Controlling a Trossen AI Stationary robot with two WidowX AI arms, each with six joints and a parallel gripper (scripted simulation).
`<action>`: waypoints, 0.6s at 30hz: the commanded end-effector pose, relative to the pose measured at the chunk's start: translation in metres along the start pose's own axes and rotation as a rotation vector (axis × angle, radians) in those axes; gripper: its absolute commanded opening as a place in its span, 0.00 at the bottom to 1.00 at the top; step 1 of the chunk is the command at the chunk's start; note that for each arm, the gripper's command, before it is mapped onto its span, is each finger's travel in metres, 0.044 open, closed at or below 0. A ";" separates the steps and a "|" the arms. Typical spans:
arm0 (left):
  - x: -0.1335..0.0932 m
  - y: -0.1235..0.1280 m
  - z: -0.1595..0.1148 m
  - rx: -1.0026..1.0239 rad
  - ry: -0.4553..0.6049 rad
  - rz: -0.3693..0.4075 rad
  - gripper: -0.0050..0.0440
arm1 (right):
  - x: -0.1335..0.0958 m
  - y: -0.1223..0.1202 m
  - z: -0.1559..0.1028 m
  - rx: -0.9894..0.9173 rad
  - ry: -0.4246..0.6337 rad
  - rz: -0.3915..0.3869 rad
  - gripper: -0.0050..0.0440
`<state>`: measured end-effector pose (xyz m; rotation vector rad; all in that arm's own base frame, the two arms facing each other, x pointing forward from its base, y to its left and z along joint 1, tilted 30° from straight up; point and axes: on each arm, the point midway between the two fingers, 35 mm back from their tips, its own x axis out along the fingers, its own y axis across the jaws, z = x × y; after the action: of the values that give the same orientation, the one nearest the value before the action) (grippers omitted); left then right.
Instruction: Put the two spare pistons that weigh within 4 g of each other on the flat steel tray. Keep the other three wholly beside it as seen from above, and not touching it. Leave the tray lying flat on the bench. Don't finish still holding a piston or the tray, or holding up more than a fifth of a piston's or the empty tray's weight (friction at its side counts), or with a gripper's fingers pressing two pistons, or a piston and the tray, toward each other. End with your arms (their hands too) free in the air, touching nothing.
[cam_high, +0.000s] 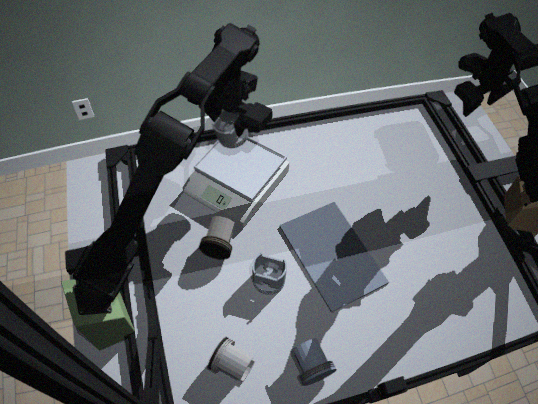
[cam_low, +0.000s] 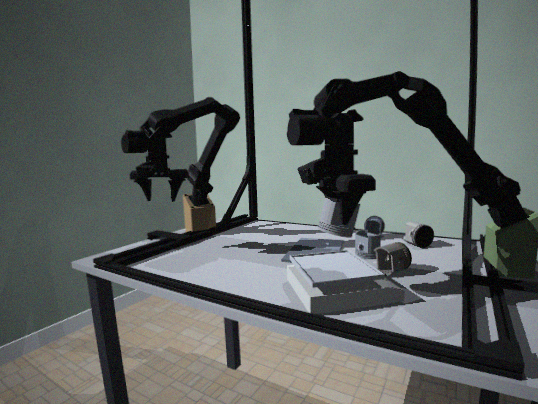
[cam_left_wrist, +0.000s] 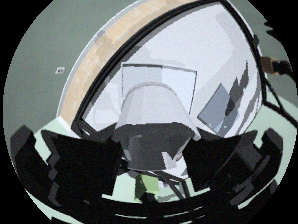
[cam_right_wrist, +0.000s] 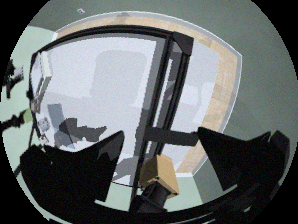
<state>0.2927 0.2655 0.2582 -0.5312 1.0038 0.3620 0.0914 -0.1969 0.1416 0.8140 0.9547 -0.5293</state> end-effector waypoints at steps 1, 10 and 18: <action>-0.003 0.000 0.006 -0.050 0.003 -0.003 0.43 | 0.000 0.001 0.000 -0.003 -0.001 0.004 1.00; -0.003 0.000 0.006 -0.260 0.031 -0.031 0.43 | 0.000 0.001 0.000 -0.003 -0.001 0.004 1.00; -0.003 0.000 0.006 -0.443 0.056 -0.056 0.43 | 0.000 0.001 0.000 -0.003 -0.001 0.004 1.00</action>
<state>0.2959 0.2662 0.2594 -0.9012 0.9834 0.4974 0.0914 -0.1969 0.1416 0.8140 0.9547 -0.5292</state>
